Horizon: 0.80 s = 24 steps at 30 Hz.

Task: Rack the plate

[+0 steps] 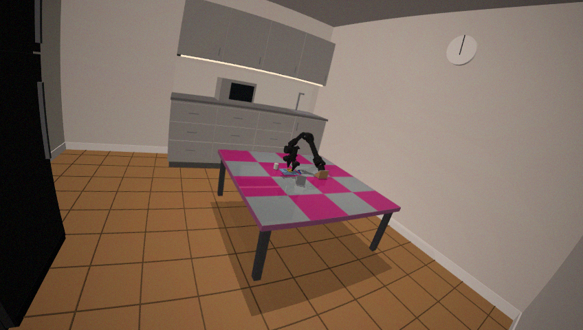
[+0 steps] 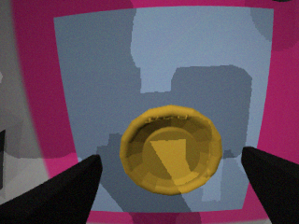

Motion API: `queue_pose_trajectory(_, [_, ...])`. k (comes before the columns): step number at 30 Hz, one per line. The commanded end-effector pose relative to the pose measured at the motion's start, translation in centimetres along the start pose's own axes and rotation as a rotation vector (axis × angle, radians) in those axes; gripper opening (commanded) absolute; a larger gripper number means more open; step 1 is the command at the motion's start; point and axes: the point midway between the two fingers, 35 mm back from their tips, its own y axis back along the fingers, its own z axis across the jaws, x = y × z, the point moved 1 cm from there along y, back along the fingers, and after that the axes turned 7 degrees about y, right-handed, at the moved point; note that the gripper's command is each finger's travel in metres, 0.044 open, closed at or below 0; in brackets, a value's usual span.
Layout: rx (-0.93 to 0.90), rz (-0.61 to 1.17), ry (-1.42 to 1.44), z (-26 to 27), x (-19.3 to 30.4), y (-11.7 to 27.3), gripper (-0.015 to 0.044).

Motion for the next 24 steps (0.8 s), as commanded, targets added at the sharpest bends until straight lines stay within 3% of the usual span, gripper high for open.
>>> queue_pose_trajectory(1, [0.006, 0.004, 0.008, 0.0, 0.2, -0.8, 0.0400])
queue_pose_trajectory(10, [0.008, 0.004, 0.007, 0.0, 0.3, -1.9, 0.0400])
queue_pose_trajectory(12, [0.008, 0.004, 0.007, 0.0, 0.3, -1.9, 0.0348])
queue_pose_trajectory(19, [0.008, 0.004, 0.007, 0.0, 0.3, -1.9, 0.0348])
queue_pose_trajectory(24, [0.008, 0.004, 0.007, 0.0, 0.3, -1.9, 0.0314])
